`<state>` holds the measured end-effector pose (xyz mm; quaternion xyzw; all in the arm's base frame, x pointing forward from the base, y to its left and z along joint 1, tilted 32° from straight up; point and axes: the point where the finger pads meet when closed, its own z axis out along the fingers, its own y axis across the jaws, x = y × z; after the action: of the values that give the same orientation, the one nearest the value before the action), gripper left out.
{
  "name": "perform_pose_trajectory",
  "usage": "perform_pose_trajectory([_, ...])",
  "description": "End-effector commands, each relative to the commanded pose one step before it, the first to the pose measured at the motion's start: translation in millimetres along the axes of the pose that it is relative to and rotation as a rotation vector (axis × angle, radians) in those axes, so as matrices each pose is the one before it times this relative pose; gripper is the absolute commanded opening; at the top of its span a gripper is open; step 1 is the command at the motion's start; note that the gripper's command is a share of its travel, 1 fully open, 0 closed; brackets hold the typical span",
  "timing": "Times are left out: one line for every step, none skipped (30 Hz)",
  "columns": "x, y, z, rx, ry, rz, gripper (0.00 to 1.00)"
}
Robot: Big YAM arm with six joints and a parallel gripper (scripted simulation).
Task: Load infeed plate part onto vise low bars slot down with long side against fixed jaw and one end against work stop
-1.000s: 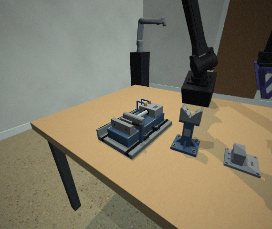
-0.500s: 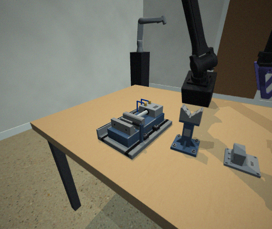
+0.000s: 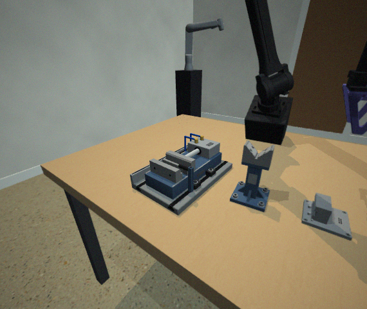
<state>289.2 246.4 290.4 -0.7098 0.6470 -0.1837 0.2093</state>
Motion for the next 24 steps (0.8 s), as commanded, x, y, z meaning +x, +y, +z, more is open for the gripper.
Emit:
perform_pose_trajectory([-0.61,-7.83,5.53,0.00606,0.00145,0.00675,0.81])
perform_pose_trajectory([1.28,3.41,3.42,-0.00652,0.0049,-0.00381,0.81])
perform_pose_trajectory([0.16,0.54,1.07,-0.00115,0.00051,-0.0006,0.81])
perform_pose_trajectory([0.0,0.01,0.7,-0.00002,-0.00002,-0.00021,0.81])
perform_pose_trajectory([-0.73,-1.94,-0.88,0.00367,-0.00291,0.00161,0.81])
perform_pose_trajectory([-0.13,-0.37,0.5,0.00071,-0.00054,0.00034,0.81])
perform_pose_trajectory([0.87,2.2,2.68,-0.00412,0.00331,-0.00216,0.81])
perform_pose_trajectory([0.05,0.14,1.02,-0.0003,0.00013,-0.00055,0.81])
perform_pose_trajectory([0.01,0.01,0.97,-0.00002,-0.00001,0.0,0.81])
perform_pose_trajectory([0.01,0.0,1.02,0.0,0.00001,0.0,0.81])
perform_pose_trajectory([-0.39,-1.0,0.24,0.00187,-0.00153,0.00094,0.81])
perform_pose_trajectory([-0.21,-0.56,0.66,0.00104,-0.00087,0.00053,0.81])
perform_pose_trajectory([0.59,1.47,2.37,-0.00273,0.00213,-0.00135,0.81])
perform_pose_trajectory([0.0,0.0,0.0,0.0,0.0,0.0,0.81])
perform_pose_trajectory([0.0,0.0,0.0,0.0,0.0,0.0,0.81])
perform_pose_trajectory([-3.24,-8.55,-5.81,0.01611,-0.01247,0.0102,0.81])
perform_pose_trajectory([2.39,6.14,6.17,-0.01155,0.00859,-0.00788,0.81])
perform_pose_trajectory([1.08,2.7,3.51,-0.00499,0.00395,-0.00246,0.81])
perform_pose_trajectory([0.03,0.01,1.41,0.00002,0.00004,-0.00001,0.81])
perform_pose_trajectory([0.02,0.01,1.46,0.0,0.00002,0.0,0.81])
perform_pose_trajectory([0.02,0.01,1.52,-0.00001,0.00001,-0.00001,0.81])
perform_pose_trajectory([0.02,0.02,1.57,-0.00002,-0.00001,-0.00001,0.81])
perform_pose_trajectory([0.01,0.01,1.63,-0.00003,-0.00001,-0.00001,0.81])
perform_pose_trajectory([0.02,0.02,1.68,-0.00003,-0.00002,-0.00001,0.81])
